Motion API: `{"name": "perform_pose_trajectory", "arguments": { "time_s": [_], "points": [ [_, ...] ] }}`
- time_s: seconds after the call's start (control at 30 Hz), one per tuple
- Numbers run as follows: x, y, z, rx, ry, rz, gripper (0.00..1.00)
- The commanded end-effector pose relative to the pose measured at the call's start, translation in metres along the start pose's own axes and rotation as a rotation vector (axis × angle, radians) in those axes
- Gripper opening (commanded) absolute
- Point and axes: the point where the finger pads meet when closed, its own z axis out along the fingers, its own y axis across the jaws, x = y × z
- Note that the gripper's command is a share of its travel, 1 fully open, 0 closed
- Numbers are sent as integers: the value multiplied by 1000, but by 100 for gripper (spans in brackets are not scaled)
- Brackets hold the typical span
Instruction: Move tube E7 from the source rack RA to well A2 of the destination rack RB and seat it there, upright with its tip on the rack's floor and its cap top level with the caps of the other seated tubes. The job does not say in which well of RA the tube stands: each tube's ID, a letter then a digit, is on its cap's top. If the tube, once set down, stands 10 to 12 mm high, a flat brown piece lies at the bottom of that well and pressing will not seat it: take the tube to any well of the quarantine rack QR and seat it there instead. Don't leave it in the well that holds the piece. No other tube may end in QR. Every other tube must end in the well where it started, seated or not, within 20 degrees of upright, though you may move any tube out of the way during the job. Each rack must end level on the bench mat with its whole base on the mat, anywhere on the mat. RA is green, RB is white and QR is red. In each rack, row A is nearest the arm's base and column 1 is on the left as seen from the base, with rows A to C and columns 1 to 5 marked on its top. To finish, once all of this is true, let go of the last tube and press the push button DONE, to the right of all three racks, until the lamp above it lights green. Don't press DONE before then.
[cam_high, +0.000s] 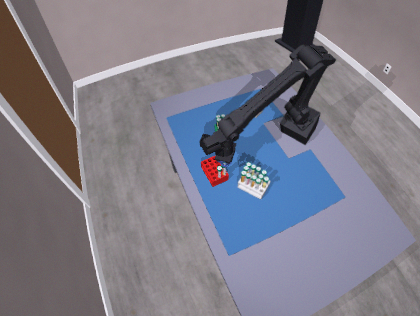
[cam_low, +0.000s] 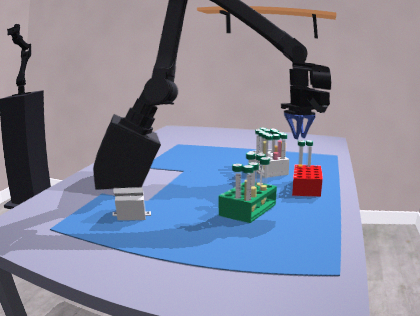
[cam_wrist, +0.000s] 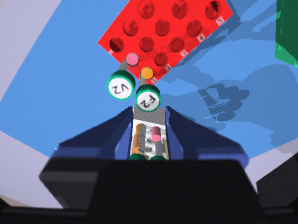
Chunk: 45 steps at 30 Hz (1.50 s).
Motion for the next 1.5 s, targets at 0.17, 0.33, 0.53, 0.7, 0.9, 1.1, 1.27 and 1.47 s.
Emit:
{"name": "perform_pose_trajectory", "arguments": {
  "time_s": [0.17, 0.33, 0.53, 0.7, 0.9, 1.1, 1.27, 1.47],
  "points": [
    [0, 3, 6, -6, -6, 0, 30],
    [0, 3, 7, -6, -6, 0, 30],
    [0, 3, 9, -6, -6, 0, 30],
    [1, 3, 12, -6, -5, -2, 30],
    [0, 1, 13, -5, -7, 2, 30],
    [2, 2, 16, -6, -5, -1, 30],
    [1, 2, 18, -6, -6, 1, 30],
    [2, 2, 20, -6, -5, -2, 30]
  ]
}}
